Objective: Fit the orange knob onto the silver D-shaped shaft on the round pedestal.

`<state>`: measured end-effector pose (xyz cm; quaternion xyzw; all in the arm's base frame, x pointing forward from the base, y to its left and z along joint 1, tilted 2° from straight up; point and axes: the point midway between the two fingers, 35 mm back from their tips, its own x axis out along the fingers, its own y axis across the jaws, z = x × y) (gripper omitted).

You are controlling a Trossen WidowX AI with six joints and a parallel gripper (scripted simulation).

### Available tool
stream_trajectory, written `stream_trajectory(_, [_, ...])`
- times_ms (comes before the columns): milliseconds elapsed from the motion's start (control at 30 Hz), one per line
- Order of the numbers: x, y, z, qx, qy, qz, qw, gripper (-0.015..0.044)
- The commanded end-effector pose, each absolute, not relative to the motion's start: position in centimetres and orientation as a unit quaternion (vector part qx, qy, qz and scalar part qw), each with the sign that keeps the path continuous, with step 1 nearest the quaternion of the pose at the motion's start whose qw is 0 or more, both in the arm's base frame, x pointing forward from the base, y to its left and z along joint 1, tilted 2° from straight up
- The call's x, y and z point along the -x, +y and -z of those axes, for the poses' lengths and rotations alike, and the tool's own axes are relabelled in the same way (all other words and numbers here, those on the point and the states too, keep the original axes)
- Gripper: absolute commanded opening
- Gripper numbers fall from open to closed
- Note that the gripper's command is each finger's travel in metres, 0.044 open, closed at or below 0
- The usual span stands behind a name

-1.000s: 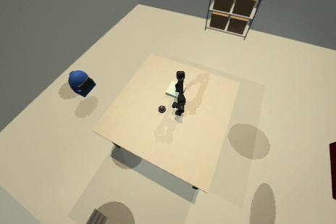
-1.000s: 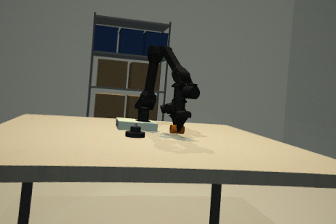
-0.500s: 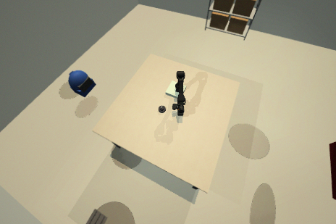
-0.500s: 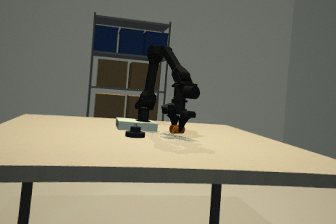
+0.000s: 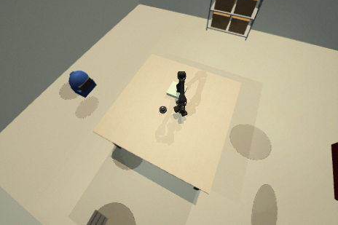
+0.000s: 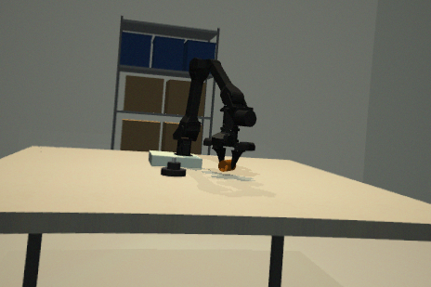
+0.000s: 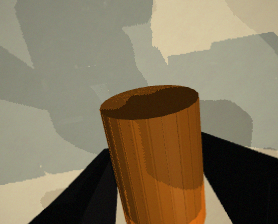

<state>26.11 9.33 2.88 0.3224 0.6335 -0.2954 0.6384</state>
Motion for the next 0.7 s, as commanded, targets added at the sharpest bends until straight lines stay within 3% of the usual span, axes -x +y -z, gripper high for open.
stream_trajectory(0, [-26.17, 9.42, -3.00, -0.279, 0.653, 0.249, 0.659, 0.0179])
stream_trajectory(300, [-26.17, 9.42, -3.00, -0.269, 0.656, 0.239, 0.663, 0.0179])
stream_trajectory(667, [-26.17, 9.42, -3.00, -0.140, 0.690, 0.112, 0.702, 0.0179])
